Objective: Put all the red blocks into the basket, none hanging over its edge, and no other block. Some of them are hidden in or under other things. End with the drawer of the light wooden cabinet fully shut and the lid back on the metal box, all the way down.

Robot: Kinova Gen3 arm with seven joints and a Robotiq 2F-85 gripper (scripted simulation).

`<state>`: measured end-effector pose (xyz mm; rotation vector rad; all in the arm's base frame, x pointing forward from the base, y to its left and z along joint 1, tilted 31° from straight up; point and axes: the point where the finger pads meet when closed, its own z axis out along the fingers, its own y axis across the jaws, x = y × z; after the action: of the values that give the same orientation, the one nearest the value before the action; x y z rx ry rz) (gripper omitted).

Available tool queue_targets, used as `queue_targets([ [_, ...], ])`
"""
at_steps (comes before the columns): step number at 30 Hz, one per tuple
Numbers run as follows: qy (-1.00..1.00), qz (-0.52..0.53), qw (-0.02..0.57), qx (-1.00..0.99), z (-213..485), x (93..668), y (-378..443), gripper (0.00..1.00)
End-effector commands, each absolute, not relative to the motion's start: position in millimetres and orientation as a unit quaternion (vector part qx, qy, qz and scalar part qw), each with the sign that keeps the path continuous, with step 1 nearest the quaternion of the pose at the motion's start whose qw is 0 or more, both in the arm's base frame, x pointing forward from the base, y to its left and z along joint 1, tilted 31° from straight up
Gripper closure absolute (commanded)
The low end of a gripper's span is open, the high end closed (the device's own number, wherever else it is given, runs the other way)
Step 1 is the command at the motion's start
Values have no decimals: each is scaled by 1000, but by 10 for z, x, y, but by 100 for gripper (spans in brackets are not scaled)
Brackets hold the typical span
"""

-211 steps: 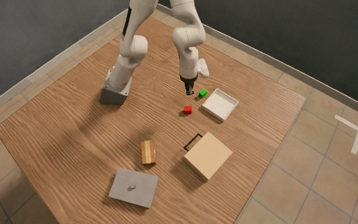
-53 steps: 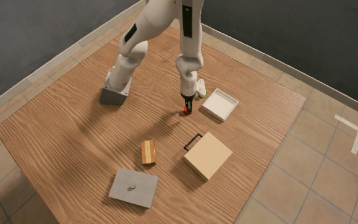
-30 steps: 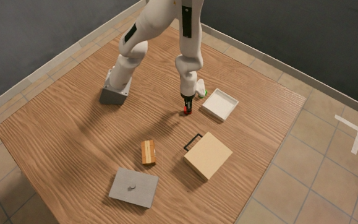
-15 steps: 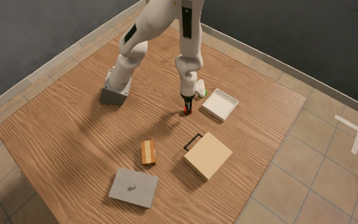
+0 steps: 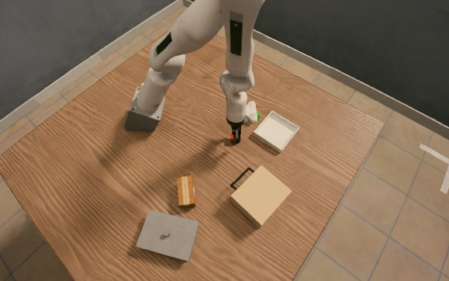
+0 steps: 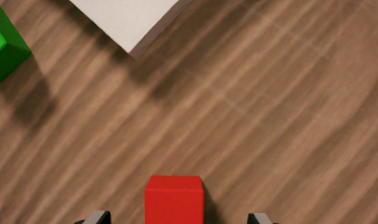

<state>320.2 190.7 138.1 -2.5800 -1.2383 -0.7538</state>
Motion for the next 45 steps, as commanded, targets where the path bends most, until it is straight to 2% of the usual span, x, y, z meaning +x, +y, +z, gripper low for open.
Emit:
queue_targets([
  [1,-418,-251,94,-868,1323,3183,1935,30],
  [45,-416,-252,94,-868,1072,3316,2051,30],
])
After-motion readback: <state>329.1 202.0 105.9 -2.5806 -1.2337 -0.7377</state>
